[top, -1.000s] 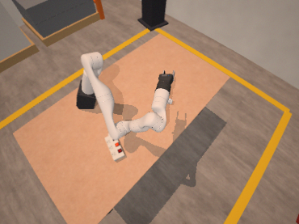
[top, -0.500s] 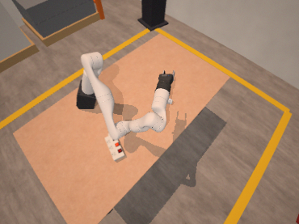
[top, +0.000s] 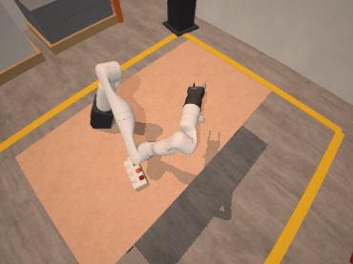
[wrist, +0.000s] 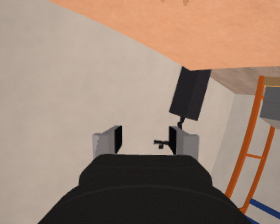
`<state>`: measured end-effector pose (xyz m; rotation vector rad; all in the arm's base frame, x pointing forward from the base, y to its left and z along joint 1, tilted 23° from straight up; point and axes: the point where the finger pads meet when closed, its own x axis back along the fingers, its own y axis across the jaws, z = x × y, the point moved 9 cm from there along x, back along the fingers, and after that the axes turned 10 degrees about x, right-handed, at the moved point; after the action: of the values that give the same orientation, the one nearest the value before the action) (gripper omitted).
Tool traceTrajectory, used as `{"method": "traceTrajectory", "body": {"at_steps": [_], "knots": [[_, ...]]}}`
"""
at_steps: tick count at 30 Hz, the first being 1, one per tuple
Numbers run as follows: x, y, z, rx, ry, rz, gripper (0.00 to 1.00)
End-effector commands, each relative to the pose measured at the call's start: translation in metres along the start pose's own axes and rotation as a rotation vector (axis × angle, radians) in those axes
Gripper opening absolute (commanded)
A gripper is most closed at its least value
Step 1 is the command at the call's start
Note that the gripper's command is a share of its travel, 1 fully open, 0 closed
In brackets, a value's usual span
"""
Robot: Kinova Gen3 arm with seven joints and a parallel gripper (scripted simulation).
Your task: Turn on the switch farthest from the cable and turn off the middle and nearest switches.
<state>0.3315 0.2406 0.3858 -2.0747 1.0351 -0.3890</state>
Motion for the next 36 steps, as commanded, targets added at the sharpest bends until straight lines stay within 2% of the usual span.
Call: {"method": "traceTrajectory", "body": {"at_steps": [1,9,16,18,25,32,35,36], "knots": [[-0.001,-0.001,-0.001,0.002,0.000,-0.003,1.00],[-0.012,0.001,-0.002,-0.018,0.000,-0.040,1.00],[-0.028,0.004,-0.002,-0.052,0.001,-0.097,1.00],[-0.028,0.004,-0.002,-0.052,0.001,-0.097,1.00],[-0.051,0.010,-0.002,-0.105,0.010,-0.179,1.00],[-0.078,0.022,-0.001,-0.181,0.030,-0.285,1.00],[-0.078,0.022,-0.001,-0.181,0.030,-0.285,1.00],[-0.082,0.024,0.000,-0.194,0.035,-0.301,1.00]]}}
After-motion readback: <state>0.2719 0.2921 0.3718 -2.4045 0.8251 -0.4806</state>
